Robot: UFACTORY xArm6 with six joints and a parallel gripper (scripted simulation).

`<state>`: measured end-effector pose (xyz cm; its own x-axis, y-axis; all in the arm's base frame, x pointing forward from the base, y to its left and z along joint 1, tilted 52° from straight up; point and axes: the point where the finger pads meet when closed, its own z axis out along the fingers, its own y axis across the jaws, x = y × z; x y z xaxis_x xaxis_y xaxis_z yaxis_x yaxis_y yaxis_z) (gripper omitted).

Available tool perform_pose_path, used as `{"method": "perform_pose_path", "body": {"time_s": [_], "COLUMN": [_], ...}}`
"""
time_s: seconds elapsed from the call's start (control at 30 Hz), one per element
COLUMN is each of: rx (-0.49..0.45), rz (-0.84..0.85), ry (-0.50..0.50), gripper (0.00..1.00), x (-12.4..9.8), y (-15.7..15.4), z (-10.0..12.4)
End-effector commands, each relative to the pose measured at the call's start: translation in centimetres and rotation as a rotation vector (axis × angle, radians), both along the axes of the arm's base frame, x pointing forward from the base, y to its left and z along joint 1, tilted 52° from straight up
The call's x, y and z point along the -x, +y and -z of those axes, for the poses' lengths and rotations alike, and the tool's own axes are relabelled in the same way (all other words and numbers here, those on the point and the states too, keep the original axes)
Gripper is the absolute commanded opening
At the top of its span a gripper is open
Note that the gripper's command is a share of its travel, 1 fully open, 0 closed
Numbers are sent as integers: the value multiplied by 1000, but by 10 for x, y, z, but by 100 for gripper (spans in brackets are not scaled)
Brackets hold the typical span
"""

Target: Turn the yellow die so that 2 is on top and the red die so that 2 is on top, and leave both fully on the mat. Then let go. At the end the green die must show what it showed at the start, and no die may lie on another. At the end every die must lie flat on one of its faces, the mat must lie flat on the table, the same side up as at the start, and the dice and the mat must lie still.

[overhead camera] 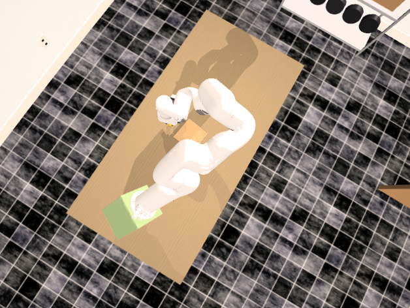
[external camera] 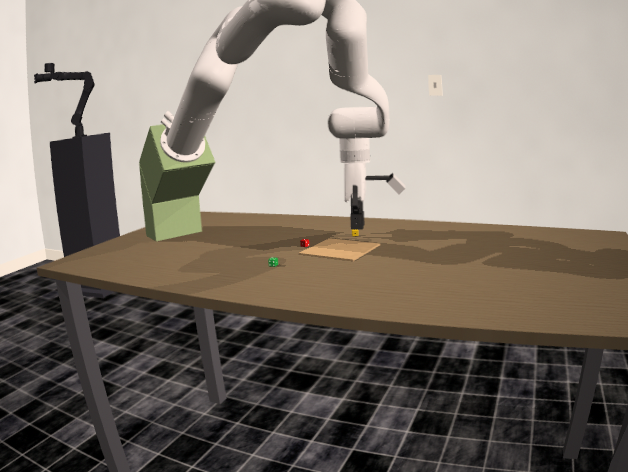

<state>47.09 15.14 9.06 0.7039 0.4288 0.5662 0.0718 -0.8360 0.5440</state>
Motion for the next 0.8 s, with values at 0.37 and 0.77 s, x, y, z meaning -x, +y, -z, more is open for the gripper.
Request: {"method": "perform_pose_path", "body": {"time_s": [0.37, 0.77], "rx": [-1, -1], "rz": [-1, -1], "ry": [-1, -1], "gripper": [31, 31], "x": [-5, -13], "y": [-1, -5], "z": [3, 11]}}
